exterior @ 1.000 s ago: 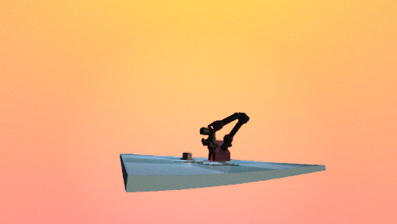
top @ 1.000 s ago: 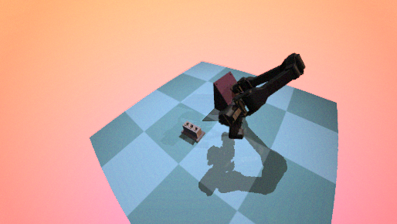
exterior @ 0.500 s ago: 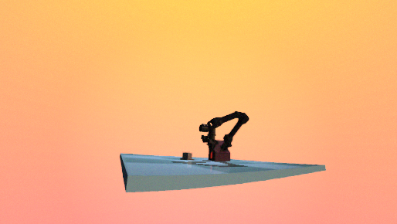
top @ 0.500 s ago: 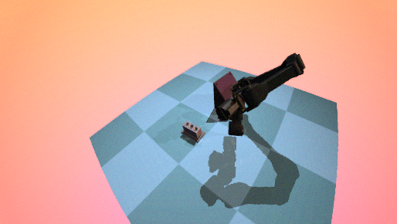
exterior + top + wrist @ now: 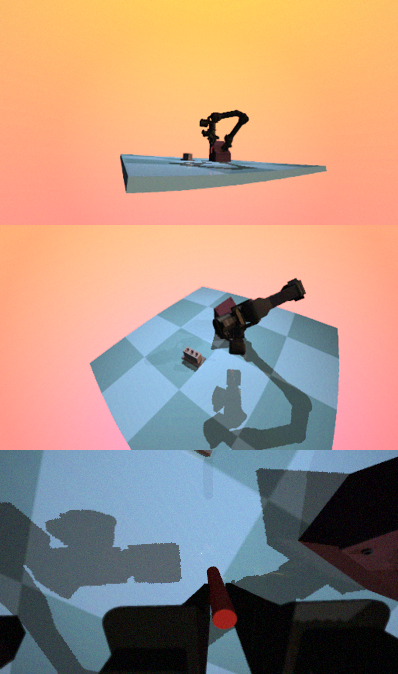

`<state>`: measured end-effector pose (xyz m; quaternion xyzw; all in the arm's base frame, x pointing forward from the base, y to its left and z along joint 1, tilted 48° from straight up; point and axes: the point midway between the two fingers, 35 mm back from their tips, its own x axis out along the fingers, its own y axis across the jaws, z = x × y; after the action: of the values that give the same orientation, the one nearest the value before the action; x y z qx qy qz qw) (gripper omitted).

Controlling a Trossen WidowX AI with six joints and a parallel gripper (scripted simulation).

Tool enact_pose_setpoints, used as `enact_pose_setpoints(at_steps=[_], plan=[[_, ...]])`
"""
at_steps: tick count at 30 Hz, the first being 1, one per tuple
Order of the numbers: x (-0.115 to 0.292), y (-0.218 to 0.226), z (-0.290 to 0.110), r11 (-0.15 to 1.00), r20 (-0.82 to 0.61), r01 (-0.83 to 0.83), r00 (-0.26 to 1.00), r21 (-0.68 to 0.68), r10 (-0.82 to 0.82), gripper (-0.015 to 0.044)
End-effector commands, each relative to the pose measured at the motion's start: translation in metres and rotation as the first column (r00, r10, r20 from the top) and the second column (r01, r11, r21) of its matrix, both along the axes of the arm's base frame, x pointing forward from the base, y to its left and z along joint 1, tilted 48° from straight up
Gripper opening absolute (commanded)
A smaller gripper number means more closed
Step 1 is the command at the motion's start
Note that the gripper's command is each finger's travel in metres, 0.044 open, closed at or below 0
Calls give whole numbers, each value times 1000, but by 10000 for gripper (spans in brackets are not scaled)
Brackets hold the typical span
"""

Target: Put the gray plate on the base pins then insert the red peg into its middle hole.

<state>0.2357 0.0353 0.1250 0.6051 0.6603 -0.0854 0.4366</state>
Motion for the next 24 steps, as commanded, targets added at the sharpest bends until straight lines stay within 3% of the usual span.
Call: enact_pose_setpoints(at_steps=[1,24], plan=[[1,1,-2,1000,-3,-1,1000,0,1,0],[46,-40,-26,1000,-1,0,1000,-7,0,0]])
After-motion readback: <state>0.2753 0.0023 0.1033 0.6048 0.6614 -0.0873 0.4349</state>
